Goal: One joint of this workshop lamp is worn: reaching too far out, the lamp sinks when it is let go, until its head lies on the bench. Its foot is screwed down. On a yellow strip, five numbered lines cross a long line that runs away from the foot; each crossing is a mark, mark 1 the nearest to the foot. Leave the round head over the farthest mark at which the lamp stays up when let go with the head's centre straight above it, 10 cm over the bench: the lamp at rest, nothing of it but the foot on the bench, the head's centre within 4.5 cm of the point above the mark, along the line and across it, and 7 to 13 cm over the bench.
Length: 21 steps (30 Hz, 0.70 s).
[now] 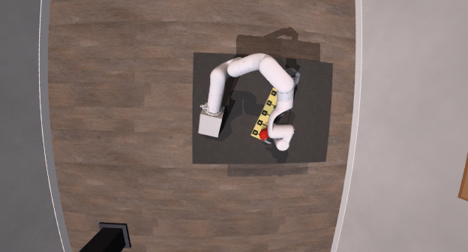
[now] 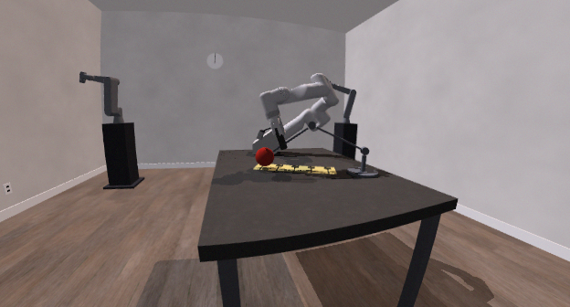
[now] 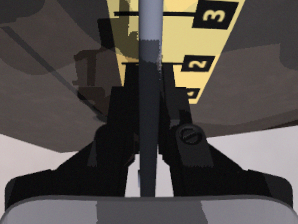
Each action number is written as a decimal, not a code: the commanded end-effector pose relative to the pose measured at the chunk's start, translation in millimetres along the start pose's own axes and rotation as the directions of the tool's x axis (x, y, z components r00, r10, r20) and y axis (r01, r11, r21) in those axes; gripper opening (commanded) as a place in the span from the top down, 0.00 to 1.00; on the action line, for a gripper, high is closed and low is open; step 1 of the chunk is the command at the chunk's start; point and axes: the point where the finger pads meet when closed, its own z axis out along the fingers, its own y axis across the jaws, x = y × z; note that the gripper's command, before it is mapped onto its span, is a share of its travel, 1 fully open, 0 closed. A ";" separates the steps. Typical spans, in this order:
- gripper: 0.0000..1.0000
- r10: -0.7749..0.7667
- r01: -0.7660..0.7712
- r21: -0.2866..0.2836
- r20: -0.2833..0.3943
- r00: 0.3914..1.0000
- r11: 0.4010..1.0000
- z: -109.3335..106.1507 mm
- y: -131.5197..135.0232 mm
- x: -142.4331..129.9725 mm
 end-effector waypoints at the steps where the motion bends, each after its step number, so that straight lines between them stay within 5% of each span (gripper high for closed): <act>1: 1.00 -0.005 0.005 0.004 0.000 1.000 1.000 -6.9 -1.7 -11.6; 21: 1.00 -0.006 0.006 0.003 0.000 1.000 1.000 -26.2 -1.8 -61.2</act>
